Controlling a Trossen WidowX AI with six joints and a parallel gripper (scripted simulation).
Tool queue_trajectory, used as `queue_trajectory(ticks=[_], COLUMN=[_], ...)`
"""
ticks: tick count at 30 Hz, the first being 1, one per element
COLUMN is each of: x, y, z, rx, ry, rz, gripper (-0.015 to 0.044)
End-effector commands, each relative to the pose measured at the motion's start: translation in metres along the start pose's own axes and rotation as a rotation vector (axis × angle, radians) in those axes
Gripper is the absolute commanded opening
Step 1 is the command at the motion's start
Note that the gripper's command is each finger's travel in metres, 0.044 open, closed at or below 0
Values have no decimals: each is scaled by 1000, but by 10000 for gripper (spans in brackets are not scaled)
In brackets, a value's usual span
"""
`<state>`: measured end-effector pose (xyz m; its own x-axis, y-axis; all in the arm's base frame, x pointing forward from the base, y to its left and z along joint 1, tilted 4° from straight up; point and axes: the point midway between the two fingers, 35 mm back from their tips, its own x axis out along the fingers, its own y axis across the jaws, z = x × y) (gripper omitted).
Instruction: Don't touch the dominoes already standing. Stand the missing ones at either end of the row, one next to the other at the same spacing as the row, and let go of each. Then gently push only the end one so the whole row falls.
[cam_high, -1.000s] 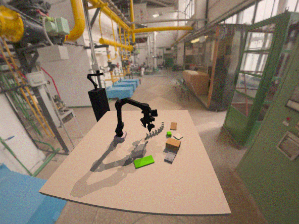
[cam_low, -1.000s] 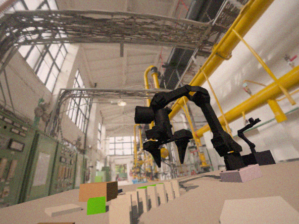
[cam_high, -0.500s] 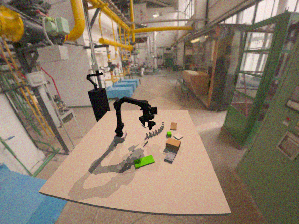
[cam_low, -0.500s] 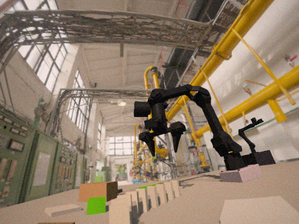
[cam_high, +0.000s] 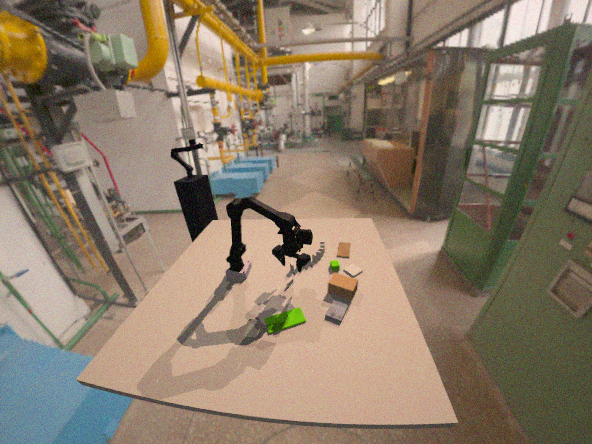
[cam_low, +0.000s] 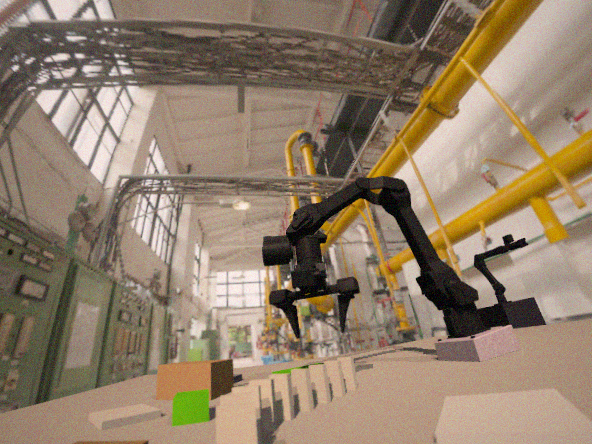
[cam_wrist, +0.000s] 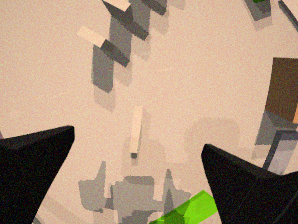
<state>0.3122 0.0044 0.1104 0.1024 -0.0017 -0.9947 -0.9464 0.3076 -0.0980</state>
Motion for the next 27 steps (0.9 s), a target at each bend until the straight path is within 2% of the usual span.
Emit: queue_trajectory(ticks=[1,8,27], x=[9,66,83], y=[0,1,3], z=[-3,-3,-5], rx=[-19,-19,-19], ry=[-2,-2,-2], rz=[2,2,3], gripper=[440,440,440])
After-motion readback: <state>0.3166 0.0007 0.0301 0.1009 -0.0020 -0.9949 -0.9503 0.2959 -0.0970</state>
